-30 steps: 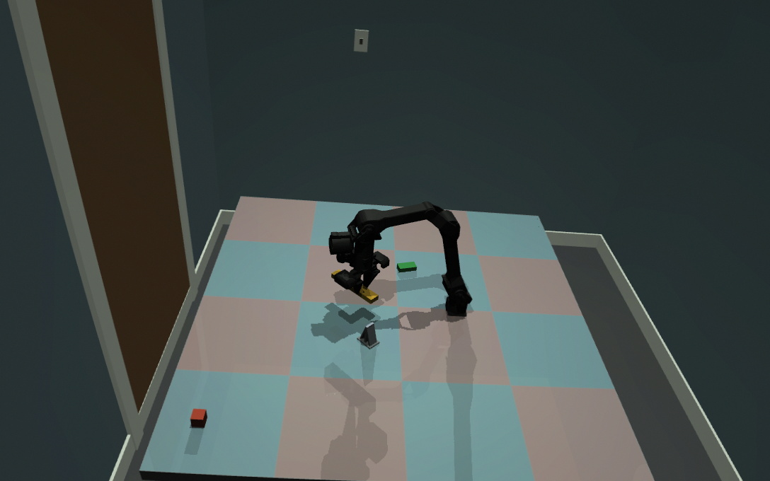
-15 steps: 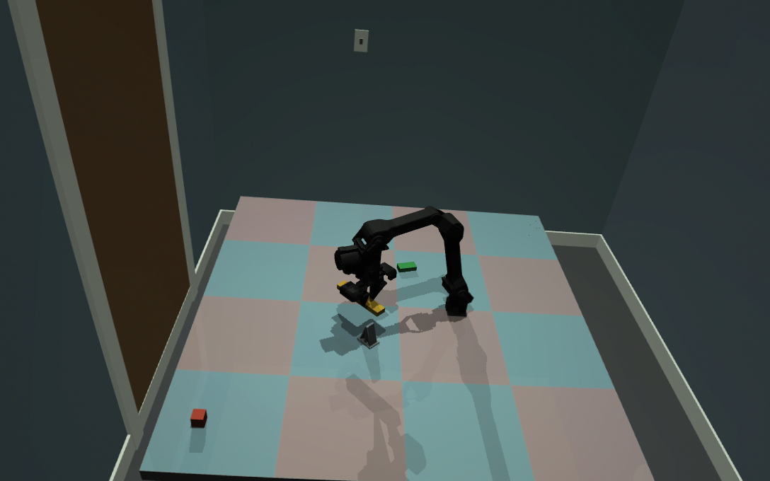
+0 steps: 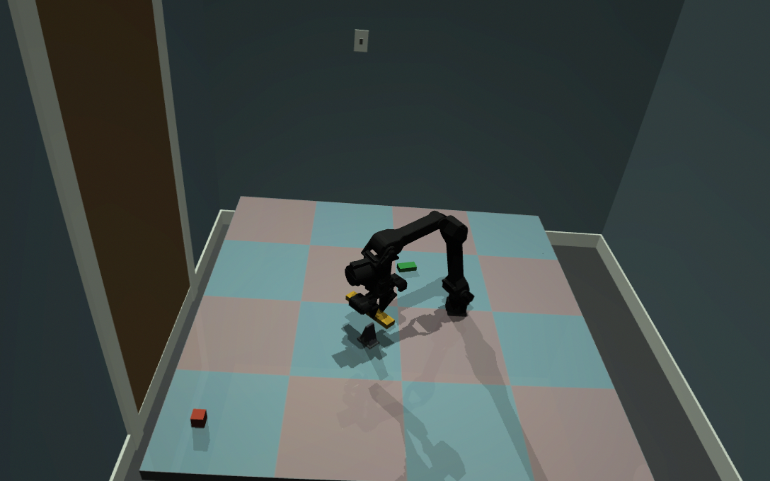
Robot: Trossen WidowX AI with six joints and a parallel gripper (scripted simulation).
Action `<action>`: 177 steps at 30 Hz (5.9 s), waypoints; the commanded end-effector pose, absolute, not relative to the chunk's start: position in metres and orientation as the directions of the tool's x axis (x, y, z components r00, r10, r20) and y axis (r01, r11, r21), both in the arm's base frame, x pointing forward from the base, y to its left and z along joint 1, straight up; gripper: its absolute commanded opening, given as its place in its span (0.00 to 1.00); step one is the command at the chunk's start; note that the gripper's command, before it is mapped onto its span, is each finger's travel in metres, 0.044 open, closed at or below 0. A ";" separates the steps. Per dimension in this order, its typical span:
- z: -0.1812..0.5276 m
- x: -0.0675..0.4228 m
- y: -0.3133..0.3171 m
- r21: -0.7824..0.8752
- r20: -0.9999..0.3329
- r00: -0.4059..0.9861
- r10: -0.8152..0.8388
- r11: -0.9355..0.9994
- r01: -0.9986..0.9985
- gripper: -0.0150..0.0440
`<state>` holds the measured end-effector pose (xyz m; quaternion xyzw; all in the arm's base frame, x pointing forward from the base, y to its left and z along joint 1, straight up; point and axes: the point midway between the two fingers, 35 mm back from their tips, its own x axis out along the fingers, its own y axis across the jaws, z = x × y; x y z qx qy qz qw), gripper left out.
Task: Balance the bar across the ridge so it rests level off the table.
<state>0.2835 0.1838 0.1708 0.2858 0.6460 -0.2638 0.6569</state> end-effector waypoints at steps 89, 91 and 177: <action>0.124 0.281 0.191 0.035 -0.999 0.029 0.020 0.693 0.720 0.25; 0.124 0.281 0.191 0.035 -0.999 0.029 0.020 0.693 0.720 0.25; 0.119 0.280 0.191 0.035 -0.999 0.029 0.020 0.693 0.721 0.25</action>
